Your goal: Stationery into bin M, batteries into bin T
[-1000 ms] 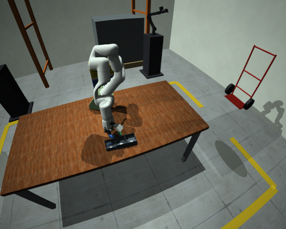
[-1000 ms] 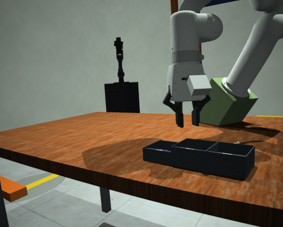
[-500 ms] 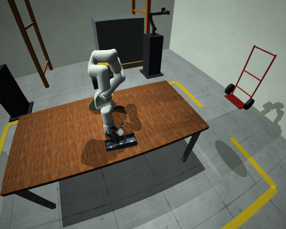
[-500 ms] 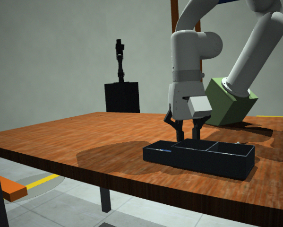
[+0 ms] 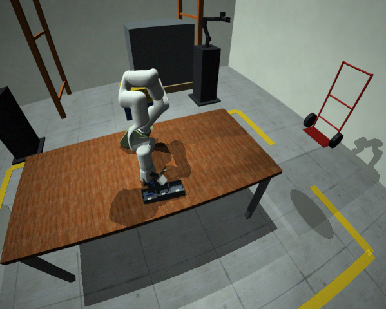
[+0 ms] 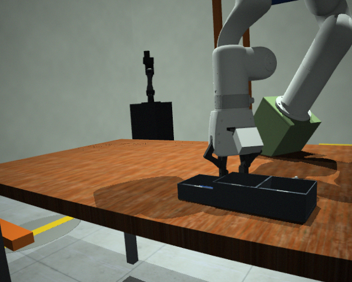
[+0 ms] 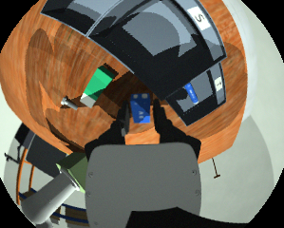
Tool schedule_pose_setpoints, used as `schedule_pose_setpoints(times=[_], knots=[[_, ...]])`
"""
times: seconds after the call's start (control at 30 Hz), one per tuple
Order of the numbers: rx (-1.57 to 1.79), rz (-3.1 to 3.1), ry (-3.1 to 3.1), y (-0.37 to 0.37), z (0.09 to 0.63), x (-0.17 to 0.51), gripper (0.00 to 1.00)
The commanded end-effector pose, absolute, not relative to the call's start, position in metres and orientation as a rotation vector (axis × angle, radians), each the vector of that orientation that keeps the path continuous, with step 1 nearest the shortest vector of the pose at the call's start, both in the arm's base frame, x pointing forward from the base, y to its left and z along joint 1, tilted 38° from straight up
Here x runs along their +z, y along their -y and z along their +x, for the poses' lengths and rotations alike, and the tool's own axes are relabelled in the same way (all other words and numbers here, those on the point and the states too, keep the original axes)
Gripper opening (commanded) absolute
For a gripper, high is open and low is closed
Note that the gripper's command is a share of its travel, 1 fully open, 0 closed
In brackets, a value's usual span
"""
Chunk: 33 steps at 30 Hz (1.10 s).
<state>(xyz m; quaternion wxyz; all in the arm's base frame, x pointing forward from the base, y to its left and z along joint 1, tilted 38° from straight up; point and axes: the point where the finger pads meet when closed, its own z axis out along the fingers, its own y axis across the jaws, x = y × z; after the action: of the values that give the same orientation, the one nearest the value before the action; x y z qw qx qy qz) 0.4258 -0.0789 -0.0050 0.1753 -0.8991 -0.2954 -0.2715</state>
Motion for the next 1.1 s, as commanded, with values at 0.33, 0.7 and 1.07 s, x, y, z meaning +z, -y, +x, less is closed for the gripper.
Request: schedule_pose_setpoints(times=[0.33, 0.7, 1.07], knots=[[-0.771, -2.550, 0.836, 0.0793, 0.4267, -0.0057, 0.42], [-0.771, -2.550, 0.836, 0.0793, 0.4267, -0.0057, 0.00], [-0.772, -2.550, 0.836, 0.0794, 0.4268, -0.0057, 0.00]])
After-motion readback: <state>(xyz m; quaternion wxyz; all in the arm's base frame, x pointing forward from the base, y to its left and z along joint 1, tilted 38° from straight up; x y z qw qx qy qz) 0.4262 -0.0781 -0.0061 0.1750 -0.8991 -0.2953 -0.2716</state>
